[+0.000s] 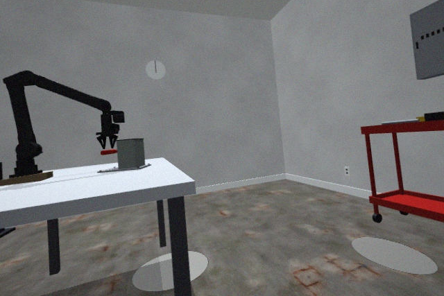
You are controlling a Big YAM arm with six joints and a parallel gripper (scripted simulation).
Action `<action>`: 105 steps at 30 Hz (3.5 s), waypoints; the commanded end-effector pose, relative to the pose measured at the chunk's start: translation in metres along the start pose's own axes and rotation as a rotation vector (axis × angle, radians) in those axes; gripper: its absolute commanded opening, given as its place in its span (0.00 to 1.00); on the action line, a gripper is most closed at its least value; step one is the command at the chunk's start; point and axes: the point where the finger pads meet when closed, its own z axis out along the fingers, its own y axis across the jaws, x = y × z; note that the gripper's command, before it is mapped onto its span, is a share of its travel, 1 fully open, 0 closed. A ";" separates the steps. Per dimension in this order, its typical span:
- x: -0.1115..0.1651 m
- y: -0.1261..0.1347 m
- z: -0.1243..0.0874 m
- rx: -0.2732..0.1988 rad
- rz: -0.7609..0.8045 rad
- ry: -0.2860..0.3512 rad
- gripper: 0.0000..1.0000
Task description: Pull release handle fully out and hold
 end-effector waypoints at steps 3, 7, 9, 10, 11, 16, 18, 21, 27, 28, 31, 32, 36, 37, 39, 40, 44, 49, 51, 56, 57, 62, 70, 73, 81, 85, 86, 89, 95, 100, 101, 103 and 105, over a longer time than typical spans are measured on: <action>-0.004 0.001 0.011 -0.017 -0.009 0.006 0.50; -0.004 0.001 0.011 -0.017 -0.009 0.006 0.50; -0.004 0.001 0.011 -0.017 -0.009 0.006 0.50; -0.004 0.001 0.011 -0.017 -0.009 0.006 0.50; -0.004 0.000 0.011 -0.017 -0.009 0.006 0.50; -0.005 -0.001 0.011 -0.017 -0.009 0.006 0.50; -0.005 -0.001 0.011 -0.017 -0.009 0.006 0.50; -0.005 -0.001 0.011 -0.017 -0.009 0.006 0.50; -0.006 -0.002 0.010 -0.015 -0.008 0.005 0.50; -0.006 -0.002 0.010 -0.014 -0.007 0.005 0.50; -0.006 -0.003 0.009 -0.013 -0.007 0.004 0.50; -0.005 -0.001 0.011 -0.017 -0.009 0.006 0.50; -0.005 -0.001 0.011 -0.017 -0.009 0.006 0.50; -0.005 -0.001 0.011 -0.017 -0.009 0.006 0.50; -0.005 -0.001 0.011 -0.017 -0.009 0.006 0.50; -0.005 -0.001 0.011 -0.017 -0.009 0.006 0.50; -0.005 -0.001 0.011 -0.017 -0.009 0.006 0.50; -0.005 -0.001 0.011 -0.017 -0.009 0.006 0.50; -0.005 -0.001 0.011 -0.017 -0.009 0.006 0.50; -0.005 -0.001 0.011 -0.017 -0.009 0.006 0.50; -0.005 -0.001 0.011 -0.017 -0.009 0.006 0.50; -0.005 -0.001 0.011 -0.017 -0.009 0.006 0.50; -0.005 -0.001 0.011 -0.017 -0.009 0.006 0.50; -0.005 -0.002 0.011 -0.017 -0.009 0.006 0.50; -0.006 -0.003 0.011 -0.017 -0.009 0.006 0.50; -0.007 -0.004 0.010 -0.015 -0.008 0.005 0.50; -0.007 -0.005 0.010 -0.014 -0.008 0.004 0.50; -0.008 -0.006 0.008 -0.011 -0.007 0.003 0.50; -0.006 -0.003 0.011 -0.017 -0.009 0.006 0.50; -0.006 -0.003 0.011 -0.017 -0.009 0.006 0.50; -0.006 -0.003 0.011 -0.017 -0.009 0.006 0.50; -0.006 -0.003 0.011 -0.017 -0.009 0.006 0.50; -0.006 -0.003 0.011 -0.017 -0.009 0.006 0.50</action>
